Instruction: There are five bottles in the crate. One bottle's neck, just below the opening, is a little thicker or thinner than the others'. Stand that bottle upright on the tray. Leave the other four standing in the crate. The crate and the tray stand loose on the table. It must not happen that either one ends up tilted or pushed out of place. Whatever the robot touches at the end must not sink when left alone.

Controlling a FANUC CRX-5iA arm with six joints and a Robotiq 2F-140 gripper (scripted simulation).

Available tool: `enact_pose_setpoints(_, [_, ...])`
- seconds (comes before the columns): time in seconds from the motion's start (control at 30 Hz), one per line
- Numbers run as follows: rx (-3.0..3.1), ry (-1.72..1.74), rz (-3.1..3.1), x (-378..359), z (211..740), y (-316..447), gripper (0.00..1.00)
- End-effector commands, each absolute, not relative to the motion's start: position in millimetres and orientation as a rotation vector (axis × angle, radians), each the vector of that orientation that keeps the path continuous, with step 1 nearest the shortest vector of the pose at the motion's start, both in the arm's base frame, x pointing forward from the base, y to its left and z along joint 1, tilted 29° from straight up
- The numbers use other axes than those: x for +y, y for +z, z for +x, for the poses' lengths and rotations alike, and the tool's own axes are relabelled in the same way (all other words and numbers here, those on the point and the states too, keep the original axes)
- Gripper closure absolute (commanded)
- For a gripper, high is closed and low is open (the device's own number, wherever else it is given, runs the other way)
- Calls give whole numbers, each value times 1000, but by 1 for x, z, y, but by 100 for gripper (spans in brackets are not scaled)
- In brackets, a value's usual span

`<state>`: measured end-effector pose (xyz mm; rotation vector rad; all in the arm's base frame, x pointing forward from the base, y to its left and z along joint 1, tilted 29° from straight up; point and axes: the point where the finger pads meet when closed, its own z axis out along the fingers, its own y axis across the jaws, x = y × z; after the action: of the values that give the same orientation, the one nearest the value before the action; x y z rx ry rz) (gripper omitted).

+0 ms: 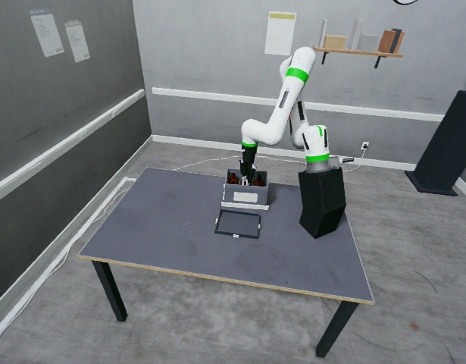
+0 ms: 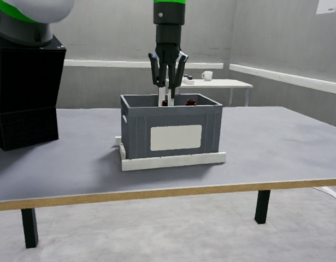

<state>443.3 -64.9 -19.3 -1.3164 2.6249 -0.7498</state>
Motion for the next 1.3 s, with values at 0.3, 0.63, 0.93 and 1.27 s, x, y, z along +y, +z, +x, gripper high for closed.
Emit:
enact_pose_setpoints(0.3, [2624, -750, -1316, -65, 444, -19, 90])
enact_pose_setpoints(0.63, [2624, -750, -1316, -65, 444, -19, 56])
enact_pose_setpoints(0.93, [2624, -750, -1316, -65, 444, -19, 56])
enact_pose_setpoints(1.27, [2624, -750, -1316, -65, 444, -19, 56])
